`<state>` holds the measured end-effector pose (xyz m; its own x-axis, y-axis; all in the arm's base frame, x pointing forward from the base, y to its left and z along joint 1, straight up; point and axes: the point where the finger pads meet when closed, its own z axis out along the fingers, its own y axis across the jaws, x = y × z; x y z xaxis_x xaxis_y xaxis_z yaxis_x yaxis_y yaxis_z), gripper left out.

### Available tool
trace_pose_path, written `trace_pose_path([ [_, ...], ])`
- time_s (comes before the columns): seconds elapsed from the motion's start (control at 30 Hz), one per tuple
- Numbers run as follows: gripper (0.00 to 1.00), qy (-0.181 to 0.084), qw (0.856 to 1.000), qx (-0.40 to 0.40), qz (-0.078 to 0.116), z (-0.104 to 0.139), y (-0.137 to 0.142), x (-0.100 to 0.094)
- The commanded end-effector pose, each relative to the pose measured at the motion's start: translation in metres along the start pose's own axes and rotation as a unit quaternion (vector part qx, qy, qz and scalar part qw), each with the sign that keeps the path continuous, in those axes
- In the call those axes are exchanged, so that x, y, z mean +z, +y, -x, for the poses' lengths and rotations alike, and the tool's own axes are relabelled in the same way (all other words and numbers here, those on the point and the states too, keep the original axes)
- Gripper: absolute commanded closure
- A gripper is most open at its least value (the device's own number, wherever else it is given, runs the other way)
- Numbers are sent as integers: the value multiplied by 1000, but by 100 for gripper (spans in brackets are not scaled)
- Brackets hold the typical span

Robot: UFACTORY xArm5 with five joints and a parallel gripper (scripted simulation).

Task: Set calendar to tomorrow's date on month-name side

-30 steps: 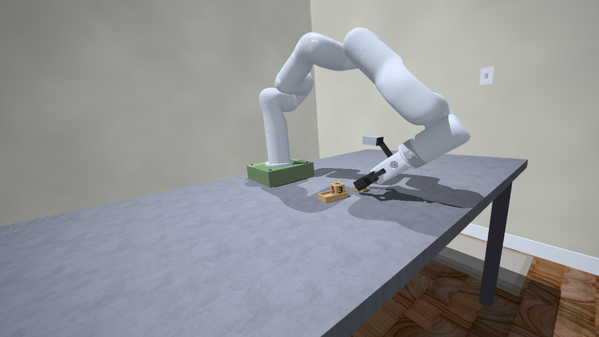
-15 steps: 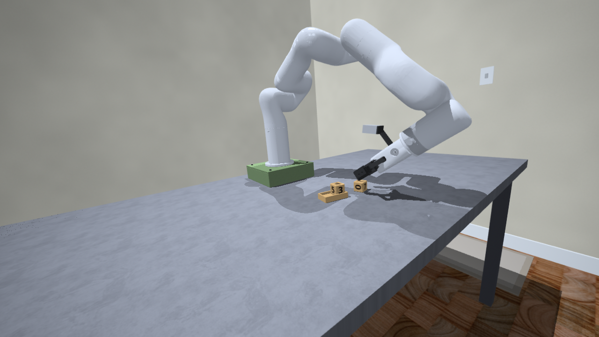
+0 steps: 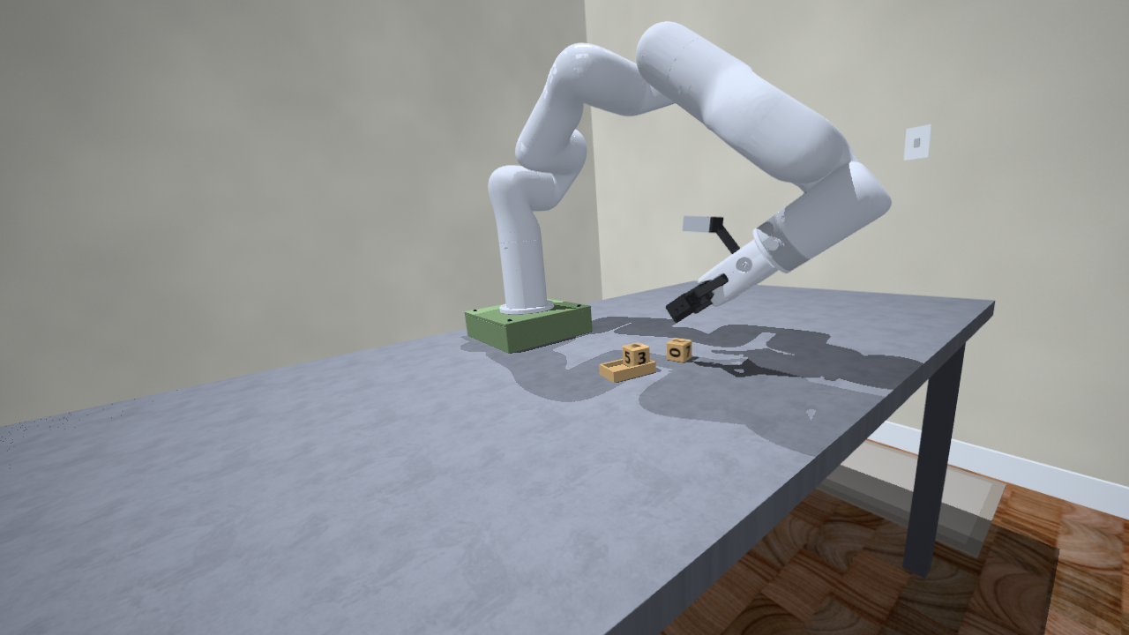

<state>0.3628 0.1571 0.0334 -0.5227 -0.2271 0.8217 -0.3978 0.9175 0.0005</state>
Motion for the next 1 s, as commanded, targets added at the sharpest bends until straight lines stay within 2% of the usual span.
trace_pose_path([
  [0.0, 29, -2, 1000, 0, 0, -2, 0, -2],
  [0.17, 29, -16, 1000, 0, 0, -2, 0, -3],
  [0.37, 29, -96, 995, 0, 0, -4, 0, -4],
  [0.43, 29, -114, 993, 0, 0, -5, 0, -4],
  [0.73, 29, -135, 991, 0, 0, -6, 0, -4],
  [0.97, 29, -225, 974, 0, 0, -9, 0, -2],
])
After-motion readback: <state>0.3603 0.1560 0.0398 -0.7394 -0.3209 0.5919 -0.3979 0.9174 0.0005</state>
